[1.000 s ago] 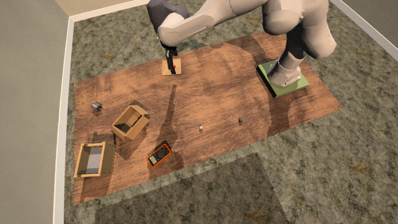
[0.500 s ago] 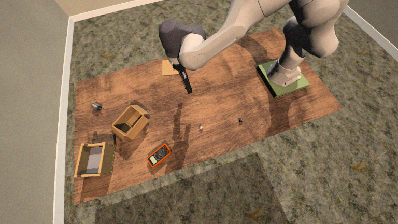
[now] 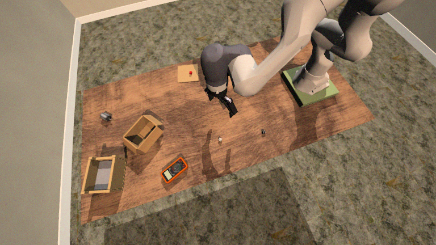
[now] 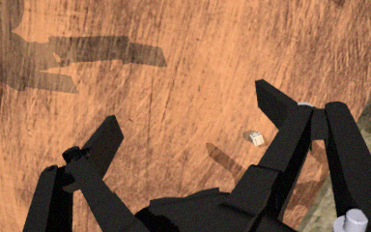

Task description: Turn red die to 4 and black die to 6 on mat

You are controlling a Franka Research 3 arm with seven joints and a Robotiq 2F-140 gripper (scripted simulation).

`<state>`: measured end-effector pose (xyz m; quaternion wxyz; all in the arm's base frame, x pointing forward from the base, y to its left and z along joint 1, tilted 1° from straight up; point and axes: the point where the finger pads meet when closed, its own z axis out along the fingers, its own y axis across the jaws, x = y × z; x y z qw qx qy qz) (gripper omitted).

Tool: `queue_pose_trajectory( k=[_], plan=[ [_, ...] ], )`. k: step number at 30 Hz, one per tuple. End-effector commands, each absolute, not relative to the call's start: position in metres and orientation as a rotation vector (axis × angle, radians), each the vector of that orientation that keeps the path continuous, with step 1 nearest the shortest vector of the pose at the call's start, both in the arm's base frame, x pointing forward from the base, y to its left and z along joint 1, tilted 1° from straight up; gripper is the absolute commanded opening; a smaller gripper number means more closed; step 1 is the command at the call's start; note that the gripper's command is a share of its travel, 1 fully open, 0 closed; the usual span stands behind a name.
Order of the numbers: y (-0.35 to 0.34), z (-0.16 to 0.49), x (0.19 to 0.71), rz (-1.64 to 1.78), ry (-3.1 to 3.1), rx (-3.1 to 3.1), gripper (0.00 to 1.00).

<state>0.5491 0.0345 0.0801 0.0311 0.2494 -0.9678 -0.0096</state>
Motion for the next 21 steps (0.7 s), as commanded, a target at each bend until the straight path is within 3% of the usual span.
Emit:
queue_pose_trajectory(
  k=[1,21],
  plan=[
    [0.044,0.081,0.548,-0.007,-2.962,0.948,1.00],
    [0.170,0.071,0.427,0.003,-2.582,1.753,1.00]
  ],
)
